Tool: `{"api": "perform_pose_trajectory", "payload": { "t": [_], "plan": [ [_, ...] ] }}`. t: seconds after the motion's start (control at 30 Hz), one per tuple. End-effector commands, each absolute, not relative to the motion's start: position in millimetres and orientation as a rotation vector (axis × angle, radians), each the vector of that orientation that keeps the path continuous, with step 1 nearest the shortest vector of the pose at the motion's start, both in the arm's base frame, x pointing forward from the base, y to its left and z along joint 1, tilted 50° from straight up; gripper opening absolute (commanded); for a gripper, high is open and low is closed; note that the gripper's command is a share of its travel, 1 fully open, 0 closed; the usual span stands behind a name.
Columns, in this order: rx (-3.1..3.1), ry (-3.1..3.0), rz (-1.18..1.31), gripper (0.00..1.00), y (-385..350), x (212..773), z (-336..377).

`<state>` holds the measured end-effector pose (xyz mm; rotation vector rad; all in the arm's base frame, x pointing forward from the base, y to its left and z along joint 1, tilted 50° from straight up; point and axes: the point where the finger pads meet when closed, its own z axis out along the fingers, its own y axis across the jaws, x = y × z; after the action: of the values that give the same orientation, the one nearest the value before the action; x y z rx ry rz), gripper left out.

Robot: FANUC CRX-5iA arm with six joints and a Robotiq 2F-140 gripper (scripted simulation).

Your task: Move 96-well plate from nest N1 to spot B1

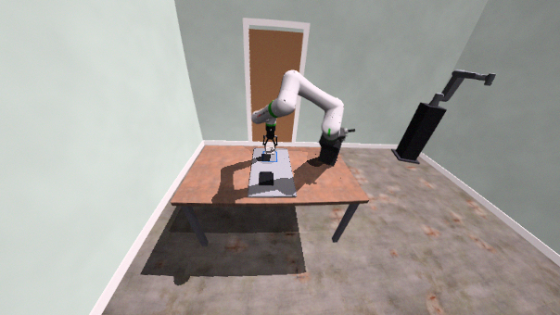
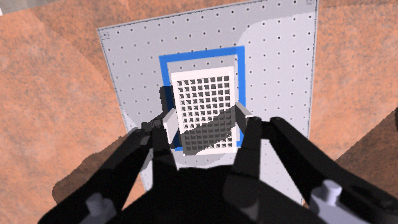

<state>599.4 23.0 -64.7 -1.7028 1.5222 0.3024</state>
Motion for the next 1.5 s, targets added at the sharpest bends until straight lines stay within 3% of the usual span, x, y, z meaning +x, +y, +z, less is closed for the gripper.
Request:
{"api": "perform_pose_trajectory", "payload": {
  "t": [0.0, 1.47],
  "plan": [
    [-1.703, 1.522, 0.302, 0.0, 23, 599, -65],
    [-1.703, 1.522, 0.302, 0.0, 58, 616, -97]
  ]
}}
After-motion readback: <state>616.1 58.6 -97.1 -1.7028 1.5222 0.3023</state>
